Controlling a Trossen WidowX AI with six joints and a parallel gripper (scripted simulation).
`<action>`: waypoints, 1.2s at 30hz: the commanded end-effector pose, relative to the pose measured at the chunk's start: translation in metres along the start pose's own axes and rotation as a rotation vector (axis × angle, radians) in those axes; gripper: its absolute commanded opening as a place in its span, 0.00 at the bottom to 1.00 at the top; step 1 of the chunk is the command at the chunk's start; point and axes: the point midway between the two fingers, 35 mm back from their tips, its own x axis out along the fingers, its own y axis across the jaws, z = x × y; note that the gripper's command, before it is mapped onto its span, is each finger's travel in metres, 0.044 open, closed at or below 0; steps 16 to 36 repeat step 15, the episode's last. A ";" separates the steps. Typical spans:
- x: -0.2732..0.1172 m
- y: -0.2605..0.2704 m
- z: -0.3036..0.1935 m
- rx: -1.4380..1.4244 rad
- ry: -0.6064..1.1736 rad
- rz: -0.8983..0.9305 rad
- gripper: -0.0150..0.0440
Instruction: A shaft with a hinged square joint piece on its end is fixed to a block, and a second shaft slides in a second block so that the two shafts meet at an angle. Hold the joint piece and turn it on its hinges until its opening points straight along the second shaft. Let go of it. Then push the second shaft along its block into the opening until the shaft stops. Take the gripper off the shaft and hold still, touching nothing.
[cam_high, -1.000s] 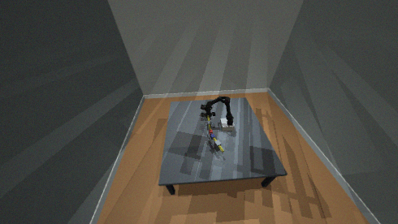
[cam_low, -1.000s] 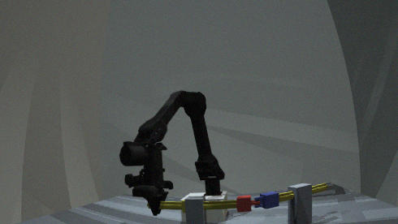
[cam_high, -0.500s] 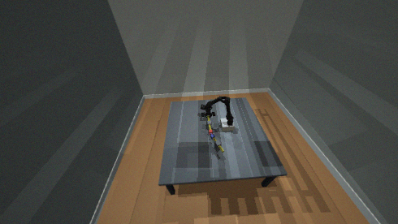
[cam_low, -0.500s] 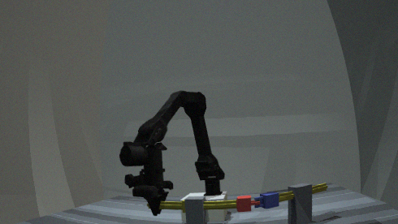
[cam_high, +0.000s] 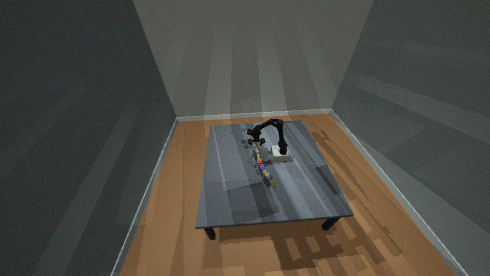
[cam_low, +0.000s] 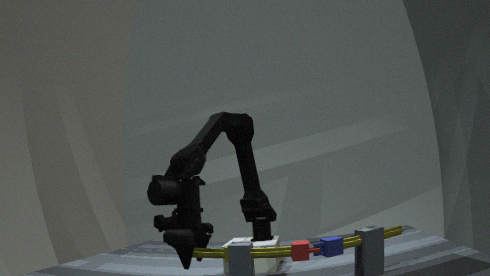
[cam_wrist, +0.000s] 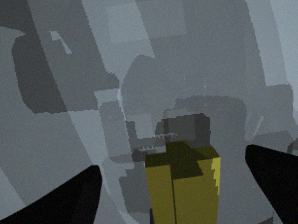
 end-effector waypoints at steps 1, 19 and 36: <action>0.000 0.000 0.000 0.000 0.000 0.000 1.00; -0.029 0.000 0.002 -0.003 0.009 0.004 1.00; -0.029 0.000 0.002 -0.003 0.009 0.004 1.00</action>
